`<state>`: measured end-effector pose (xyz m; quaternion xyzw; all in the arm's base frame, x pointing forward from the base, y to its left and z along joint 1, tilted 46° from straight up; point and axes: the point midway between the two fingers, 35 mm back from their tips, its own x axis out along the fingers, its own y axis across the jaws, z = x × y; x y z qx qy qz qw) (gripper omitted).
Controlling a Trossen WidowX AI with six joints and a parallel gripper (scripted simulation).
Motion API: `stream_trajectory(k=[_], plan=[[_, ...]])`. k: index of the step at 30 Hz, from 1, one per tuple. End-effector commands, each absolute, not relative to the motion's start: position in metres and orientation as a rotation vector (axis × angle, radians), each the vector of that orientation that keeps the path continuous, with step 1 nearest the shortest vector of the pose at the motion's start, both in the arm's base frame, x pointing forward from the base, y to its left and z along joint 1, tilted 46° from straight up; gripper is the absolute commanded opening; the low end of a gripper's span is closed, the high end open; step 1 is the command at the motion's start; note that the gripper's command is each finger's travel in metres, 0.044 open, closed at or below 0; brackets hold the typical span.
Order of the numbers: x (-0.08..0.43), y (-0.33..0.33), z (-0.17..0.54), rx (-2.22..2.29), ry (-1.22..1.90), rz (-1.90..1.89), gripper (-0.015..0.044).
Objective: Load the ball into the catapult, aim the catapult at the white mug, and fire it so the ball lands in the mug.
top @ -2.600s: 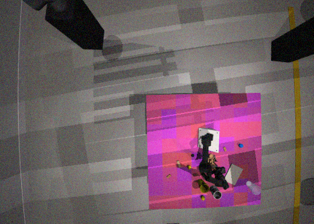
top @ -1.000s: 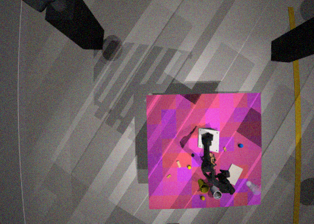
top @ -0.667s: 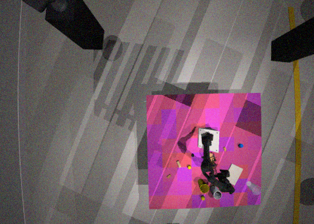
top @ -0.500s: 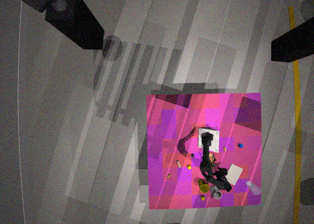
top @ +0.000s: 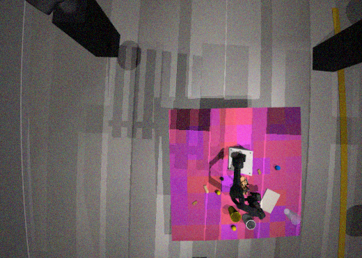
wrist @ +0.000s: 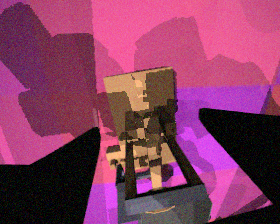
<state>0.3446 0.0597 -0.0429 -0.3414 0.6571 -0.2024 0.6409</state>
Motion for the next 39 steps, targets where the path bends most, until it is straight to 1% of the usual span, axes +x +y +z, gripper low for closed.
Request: stream_trajectory(k=[1,22,33,39], plan=[[0.344,0.054,-0.050,-0.789,1.501,-0.462,0.0440],[0.345,0.033,-0.069,-0.791,1.501,-0.465,0.0440],[0.345,0.035,-0.066,-0.780,1.499,-0.465,0.0151],[0.345,0.035,-0.066,-0.780,1.499,-0.465,0.0111]])
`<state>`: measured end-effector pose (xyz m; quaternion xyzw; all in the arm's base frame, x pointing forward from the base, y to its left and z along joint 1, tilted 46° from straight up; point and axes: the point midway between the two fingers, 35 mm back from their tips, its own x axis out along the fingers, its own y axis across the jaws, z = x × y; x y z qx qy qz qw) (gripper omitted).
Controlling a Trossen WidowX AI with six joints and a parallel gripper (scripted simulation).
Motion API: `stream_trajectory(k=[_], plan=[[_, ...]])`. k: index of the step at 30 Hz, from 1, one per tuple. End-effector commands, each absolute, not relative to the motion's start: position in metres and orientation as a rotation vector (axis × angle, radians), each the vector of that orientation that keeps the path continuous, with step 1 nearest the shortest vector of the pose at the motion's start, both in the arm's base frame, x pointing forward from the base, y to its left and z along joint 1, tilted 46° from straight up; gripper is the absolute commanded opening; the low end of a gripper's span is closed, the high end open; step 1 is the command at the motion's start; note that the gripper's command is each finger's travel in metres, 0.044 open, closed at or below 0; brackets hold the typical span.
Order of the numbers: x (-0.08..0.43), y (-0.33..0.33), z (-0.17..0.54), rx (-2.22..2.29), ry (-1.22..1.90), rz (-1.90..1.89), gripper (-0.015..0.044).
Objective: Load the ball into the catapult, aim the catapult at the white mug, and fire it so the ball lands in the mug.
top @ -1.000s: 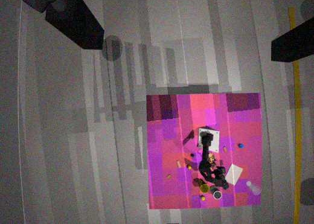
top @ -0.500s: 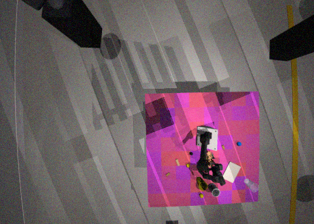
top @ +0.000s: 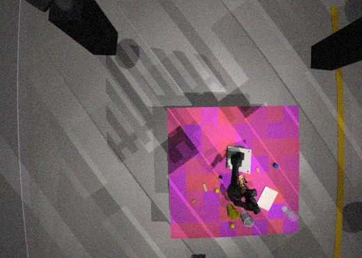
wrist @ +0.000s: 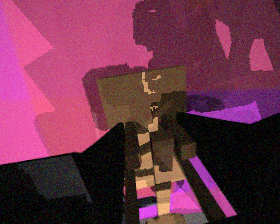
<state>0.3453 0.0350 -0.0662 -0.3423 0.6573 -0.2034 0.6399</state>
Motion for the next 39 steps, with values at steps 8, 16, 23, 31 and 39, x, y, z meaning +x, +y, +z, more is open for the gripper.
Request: stream_trajectory(k=[8,16,23,31,39], plan=[[0.343,0.071,-0.031,-0.779,1.500,-0.462,0.0000],[0.344,0.066,-0.038,-0.785,1.501,-0.461,0.0000],[0.345,0.058,-0.046,-0.786,1.501,-0.461,0.0000],[0.346,0.048,-0.056,-0.788,1.501,-0.461,0.0000],[0.346,0.039,-0.065,-0.790,1.501,-0.462,0.0000]])
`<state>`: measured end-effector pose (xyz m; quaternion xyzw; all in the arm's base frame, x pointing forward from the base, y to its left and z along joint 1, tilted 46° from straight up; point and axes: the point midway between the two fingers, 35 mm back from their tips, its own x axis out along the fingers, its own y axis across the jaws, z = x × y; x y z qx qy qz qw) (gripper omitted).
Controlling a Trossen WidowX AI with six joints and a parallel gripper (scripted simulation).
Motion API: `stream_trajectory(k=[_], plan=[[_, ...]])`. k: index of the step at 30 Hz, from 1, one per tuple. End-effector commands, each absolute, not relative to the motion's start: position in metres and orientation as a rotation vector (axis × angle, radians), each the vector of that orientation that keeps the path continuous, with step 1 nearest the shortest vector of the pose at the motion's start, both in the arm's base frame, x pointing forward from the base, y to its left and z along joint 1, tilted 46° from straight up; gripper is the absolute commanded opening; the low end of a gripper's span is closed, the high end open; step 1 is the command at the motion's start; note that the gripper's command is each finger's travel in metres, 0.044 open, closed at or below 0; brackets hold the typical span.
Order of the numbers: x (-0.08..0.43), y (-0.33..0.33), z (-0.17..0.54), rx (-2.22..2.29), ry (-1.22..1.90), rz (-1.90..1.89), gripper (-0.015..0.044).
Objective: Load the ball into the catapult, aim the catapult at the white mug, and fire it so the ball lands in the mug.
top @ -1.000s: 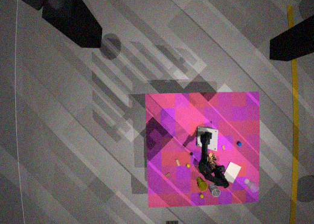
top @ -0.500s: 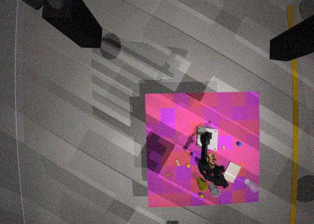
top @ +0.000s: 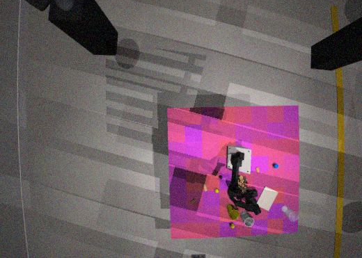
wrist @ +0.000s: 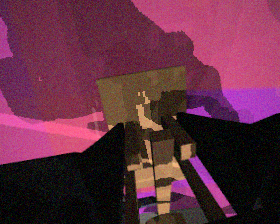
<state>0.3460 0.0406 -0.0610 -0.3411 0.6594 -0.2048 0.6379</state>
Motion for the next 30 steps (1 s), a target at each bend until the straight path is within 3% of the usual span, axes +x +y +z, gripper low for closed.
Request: stream_trajectory(k=[1,10,26,30], plan=[[0.346,0.038,-0.066,-0.790,1.501,-0.462,0.0000],[0.346,0.036,-0.065,-0.780,1.505,-0.468,0.0000],[0.347,0.044,-0.059,-0.779,1.505,-0.466,0.0420],[0.345,0.091,-0.014,-0.777,1.507,-0.461,0.0440]])
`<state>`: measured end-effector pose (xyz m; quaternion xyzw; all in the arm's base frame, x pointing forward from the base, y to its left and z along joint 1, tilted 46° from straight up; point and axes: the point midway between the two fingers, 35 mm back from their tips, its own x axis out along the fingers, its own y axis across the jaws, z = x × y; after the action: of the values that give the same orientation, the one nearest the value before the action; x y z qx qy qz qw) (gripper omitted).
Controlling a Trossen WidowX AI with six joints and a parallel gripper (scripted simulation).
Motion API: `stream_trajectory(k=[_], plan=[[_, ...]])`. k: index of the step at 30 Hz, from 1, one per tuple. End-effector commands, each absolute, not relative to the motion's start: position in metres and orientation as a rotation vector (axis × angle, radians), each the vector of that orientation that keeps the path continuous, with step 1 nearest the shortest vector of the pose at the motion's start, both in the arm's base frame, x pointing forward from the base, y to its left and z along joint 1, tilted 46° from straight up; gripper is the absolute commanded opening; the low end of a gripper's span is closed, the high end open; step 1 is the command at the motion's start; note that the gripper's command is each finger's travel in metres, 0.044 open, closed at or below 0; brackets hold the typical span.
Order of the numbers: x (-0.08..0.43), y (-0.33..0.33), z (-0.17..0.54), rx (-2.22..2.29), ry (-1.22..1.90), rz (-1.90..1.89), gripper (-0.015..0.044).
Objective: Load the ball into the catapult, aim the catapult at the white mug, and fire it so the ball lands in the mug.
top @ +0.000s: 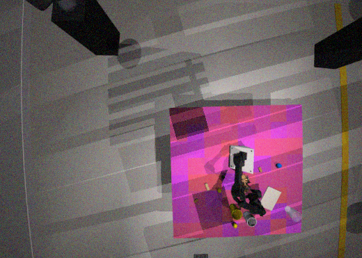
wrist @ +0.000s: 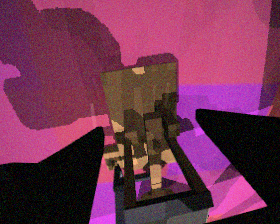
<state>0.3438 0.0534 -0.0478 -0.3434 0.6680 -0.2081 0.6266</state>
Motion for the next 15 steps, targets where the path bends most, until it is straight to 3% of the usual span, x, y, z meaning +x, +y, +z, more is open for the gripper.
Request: stream_trajectory(k=[1,11,15], plan=[[0.343,0.101,-0.004,-0.778,1.507,-0.462,0.0440],[0.344,0.104,-0.006,-0.790,1.497,-0.453,0.0440],[0.342,0.135,0.023,-0.786,1.494,-0.449,0.0440]])
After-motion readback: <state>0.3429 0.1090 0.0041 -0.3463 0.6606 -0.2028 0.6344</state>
